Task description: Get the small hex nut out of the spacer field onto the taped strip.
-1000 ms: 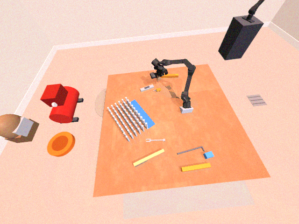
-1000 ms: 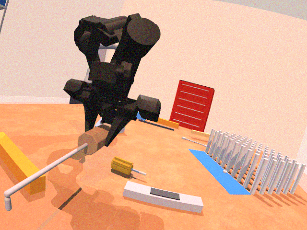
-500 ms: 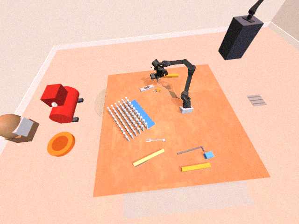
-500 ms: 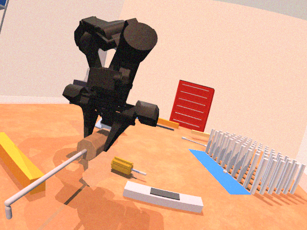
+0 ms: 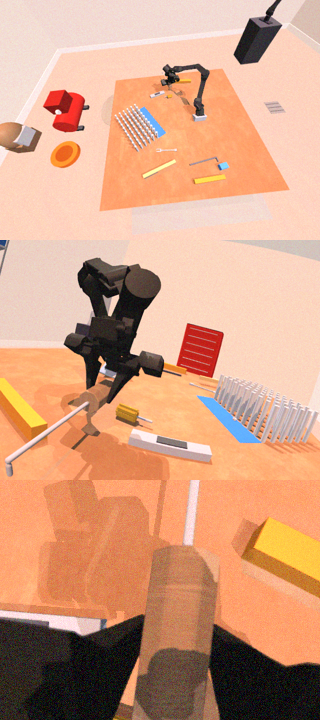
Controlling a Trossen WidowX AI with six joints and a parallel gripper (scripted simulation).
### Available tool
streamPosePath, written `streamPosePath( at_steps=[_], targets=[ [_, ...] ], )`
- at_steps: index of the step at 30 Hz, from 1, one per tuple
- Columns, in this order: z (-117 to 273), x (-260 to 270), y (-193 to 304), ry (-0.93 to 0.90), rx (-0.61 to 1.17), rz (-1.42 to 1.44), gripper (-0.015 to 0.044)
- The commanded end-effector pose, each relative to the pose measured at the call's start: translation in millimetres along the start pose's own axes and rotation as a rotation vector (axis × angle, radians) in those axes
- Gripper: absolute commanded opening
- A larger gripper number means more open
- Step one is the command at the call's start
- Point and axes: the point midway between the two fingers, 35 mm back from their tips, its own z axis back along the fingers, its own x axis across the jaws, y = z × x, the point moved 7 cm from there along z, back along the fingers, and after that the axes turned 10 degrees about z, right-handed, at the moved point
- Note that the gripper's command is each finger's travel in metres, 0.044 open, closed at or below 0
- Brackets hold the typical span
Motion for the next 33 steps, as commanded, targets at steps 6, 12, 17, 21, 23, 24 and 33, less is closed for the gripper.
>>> streamPosePath(
  at_steps=[6, 12, 17, 21, 23, 24, 33],
  targets=[
    [-6, 0, 3, -0.003, -0.002, 0.003, 0.0],
    [-10, 0, 5, -0.003, -0.003, 0.003, 0.0],
    [-13, 0, 6, -0.003, -0.004, 0.003, 0.0],
    [-15, -1, 8, -0.003, -0.005, 0.003, 0.0],
    [-16, -1, 8, -0.002, -0.005, 0.004, 0.0],
    [-17, -1, 9, -0.002, -0.006, 0.004, 0.0],
    [-22, -2, 11, -0.002, -0.008, 0.004, 0.0]
  ],
)
